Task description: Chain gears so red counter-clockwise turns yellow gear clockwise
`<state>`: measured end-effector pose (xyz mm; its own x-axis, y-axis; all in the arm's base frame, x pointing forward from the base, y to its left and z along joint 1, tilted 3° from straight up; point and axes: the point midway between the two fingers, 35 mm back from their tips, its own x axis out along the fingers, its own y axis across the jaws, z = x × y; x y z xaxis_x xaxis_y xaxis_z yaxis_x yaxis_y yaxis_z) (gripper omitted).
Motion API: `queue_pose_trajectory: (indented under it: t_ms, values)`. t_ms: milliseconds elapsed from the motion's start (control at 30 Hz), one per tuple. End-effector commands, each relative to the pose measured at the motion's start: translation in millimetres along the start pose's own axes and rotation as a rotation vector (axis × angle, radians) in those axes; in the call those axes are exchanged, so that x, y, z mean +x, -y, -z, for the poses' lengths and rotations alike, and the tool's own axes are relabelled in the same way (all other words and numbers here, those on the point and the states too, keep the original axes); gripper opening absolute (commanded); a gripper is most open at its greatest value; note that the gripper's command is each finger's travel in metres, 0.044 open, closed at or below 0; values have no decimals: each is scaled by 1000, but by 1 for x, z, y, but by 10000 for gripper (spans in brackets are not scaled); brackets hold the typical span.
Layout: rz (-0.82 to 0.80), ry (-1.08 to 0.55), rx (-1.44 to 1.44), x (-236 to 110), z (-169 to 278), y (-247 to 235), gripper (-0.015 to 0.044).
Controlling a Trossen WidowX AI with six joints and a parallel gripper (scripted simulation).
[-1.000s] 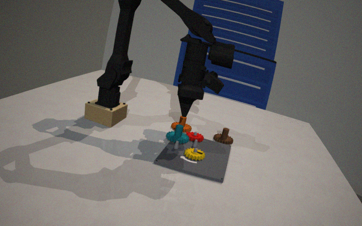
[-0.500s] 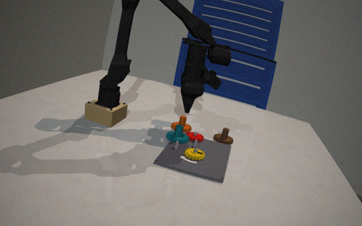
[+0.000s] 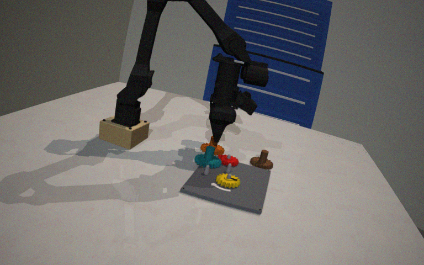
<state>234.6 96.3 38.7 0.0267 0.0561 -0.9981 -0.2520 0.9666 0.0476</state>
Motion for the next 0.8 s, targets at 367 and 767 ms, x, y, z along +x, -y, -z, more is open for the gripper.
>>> queue_pose_trajectory:
  t_ms: [367,767]
  values:
    - [-1,-4,6,16,2,0,414]
    - [-1,-4,6,16,2,0,99]
